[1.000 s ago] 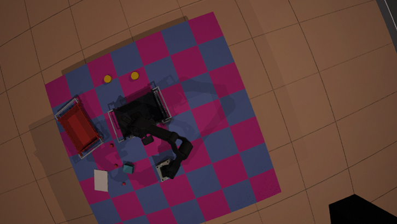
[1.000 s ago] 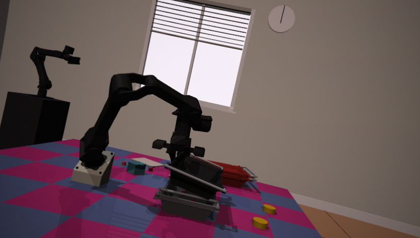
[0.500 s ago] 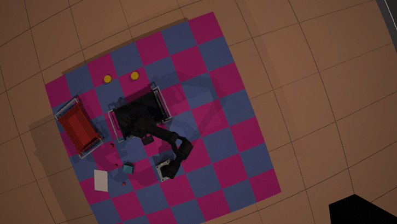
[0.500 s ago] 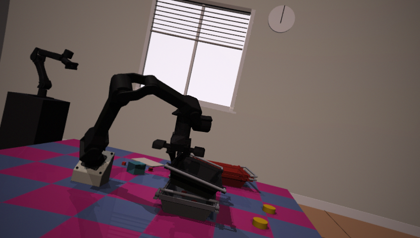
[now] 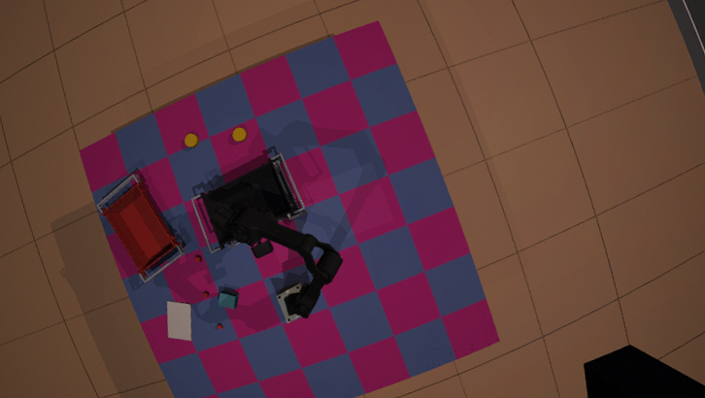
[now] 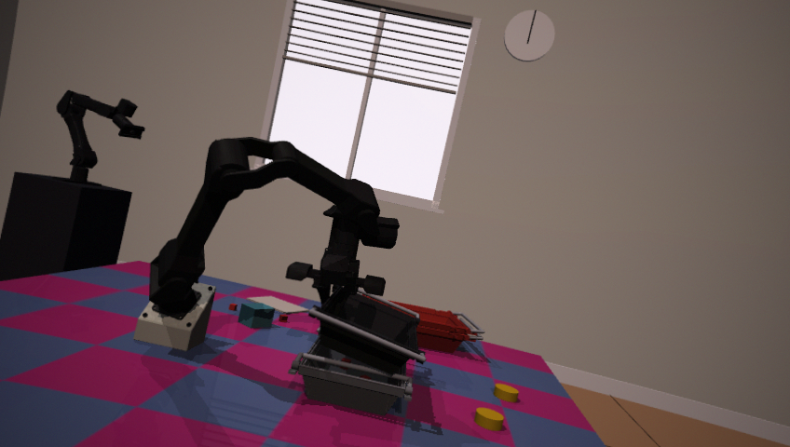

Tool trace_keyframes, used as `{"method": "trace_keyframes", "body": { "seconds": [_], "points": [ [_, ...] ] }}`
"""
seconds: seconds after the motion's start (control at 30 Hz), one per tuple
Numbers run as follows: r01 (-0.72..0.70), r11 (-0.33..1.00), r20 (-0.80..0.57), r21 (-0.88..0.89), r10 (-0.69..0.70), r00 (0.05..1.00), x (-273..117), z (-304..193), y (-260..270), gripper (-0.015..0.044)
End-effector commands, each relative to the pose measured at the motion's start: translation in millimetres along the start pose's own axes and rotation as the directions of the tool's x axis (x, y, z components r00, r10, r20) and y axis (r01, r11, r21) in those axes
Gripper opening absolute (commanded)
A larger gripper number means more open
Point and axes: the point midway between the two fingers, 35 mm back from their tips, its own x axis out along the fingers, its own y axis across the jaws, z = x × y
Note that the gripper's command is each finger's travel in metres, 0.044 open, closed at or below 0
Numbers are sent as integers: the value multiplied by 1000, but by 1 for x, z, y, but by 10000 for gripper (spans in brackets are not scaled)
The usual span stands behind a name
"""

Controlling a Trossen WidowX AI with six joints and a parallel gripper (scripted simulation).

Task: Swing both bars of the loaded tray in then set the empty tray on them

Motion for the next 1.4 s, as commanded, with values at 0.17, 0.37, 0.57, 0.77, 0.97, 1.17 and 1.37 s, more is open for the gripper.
{"method": "trace_keyframes", "body": {
  "seconds": [0.17, 0.37, 0.57, 0.77, 0.97, 1.17, 1.37],
  "points": [
    [22, 1000, 0, 7, -22, 1000, 11, 4, -5, 0],
    [30, 999, 0, 9, -30, 1000, 16, 6, -7, 0],
    [30, 999, 0, 9, -30, 1000, 16, 6, -7, 0],
    [30, 999, 0, 9, -30, 1000, 16, 6, -7, 0],
    [30, 999, 0, 9, -30, 1000, 16, 6, -7, 0],
    [30, 999, 0, 9, -30, 1000, 16, 6, -7, 0],
    [30, 999, 0, 9, -30, 1000, 16, 6, -7, 0]
  ]
}}
